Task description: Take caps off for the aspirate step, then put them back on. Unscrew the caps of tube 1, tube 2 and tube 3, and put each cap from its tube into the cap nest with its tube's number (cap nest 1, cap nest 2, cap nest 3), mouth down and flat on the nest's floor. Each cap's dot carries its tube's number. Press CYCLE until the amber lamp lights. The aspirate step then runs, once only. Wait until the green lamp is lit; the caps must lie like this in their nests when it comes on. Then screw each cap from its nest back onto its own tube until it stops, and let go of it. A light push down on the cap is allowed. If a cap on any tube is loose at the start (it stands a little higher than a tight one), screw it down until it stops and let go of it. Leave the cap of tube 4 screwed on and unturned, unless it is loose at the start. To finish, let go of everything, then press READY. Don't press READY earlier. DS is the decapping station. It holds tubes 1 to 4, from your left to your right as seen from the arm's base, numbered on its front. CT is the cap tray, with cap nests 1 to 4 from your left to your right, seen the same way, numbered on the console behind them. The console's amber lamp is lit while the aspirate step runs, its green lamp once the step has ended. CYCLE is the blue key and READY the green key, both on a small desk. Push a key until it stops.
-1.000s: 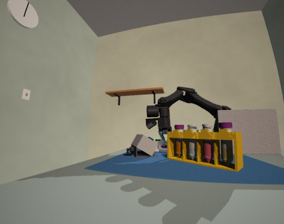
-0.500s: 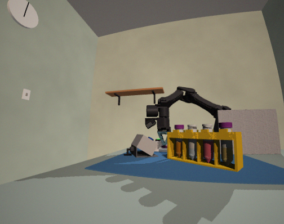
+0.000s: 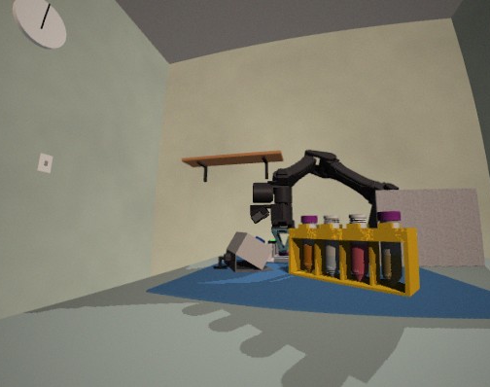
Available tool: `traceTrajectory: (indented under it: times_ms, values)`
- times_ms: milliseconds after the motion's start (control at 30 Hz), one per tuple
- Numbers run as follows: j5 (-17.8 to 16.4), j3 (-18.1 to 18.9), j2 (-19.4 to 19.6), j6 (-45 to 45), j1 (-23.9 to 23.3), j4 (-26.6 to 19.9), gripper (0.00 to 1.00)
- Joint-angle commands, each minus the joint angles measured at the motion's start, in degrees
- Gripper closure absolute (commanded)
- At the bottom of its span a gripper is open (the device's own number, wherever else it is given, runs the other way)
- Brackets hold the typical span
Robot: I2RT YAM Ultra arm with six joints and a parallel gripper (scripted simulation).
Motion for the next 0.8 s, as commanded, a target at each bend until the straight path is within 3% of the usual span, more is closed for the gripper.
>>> traceTrajectory:
  times_ms: [0,767]
  values:
    - [0.2,0.1,-0.2,-0.3,0.4,0.6,0.53]
    - [0.3,-0.6,-0.5,-1.1,-0.1,1.6,0.53]
